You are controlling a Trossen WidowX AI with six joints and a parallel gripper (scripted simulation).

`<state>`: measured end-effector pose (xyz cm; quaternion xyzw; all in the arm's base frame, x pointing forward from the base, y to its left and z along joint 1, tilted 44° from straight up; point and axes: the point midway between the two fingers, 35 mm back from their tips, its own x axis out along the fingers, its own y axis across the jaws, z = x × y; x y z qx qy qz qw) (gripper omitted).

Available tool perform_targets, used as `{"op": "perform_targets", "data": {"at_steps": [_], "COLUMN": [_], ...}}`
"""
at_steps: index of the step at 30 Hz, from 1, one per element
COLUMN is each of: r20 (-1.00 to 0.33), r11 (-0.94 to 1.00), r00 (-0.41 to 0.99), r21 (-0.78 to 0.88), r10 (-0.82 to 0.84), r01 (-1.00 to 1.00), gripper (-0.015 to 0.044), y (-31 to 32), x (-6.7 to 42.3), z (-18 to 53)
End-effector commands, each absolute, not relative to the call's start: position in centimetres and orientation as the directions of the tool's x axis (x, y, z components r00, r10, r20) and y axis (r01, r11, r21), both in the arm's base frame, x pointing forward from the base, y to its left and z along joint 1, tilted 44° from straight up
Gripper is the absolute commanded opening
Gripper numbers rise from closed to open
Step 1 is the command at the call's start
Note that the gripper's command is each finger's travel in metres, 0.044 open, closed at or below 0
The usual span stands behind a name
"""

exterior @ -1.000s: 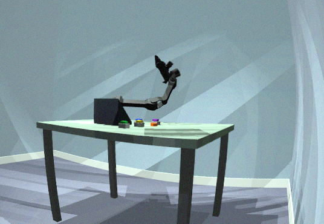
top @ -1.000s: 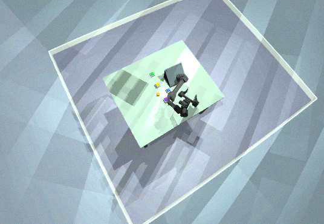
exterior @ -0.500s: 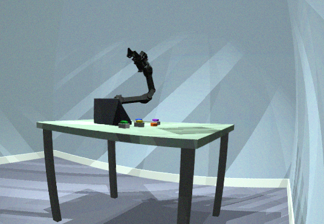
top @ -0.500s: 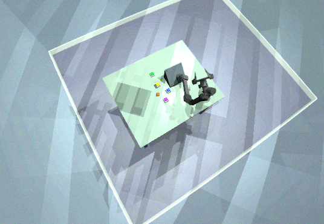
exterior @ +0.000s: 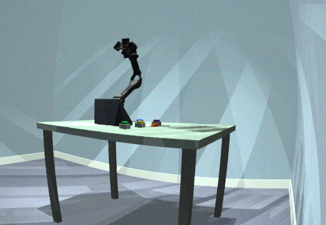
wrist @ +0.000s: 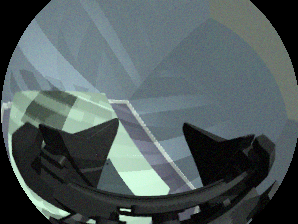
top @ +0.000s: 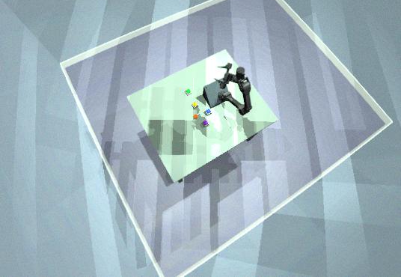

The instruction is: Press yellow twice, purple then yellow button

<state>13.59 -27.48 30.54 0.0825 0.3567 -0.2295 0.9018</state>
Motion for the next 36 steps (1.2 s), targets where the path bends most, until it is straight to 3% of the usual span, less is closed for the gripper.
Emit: {"op": "perform_targets", "data": {"at_steps": [1, 8, 15, 19, 25, 36], "r20": [-0.767, -0.832, -0.802, -0.742, -0.732, -0.730], "r11": [0.943, 0.935, 0.819, 0.728, 0.715, 0.713], "r00": [0.633, 0.479, 0.165, -0.056, -0.087, -0.086], "r21": [0.121, 0.349, 0.562, 0.667, 0.680, 0.682], "r10": [-0.109, 0.280, 0.573, 0.668, 0.676, 0.678], "r01": [0.309, 0.060, -0.112, -0.158, -0.161, -0.162], "gripper": [0.0400, 0.0400, 0.0400, 0.0400, 0.0400, 0.0111], "y": [-26.2, -20.7, -12.2, -6.9, -6.1, -1.9], "x": [18.2, 24.4, 27.2, 26.9, 26.7, 26.2], "z": [25.0, 16.3, 8.5, 4.8, 4.3, -0.1]}}
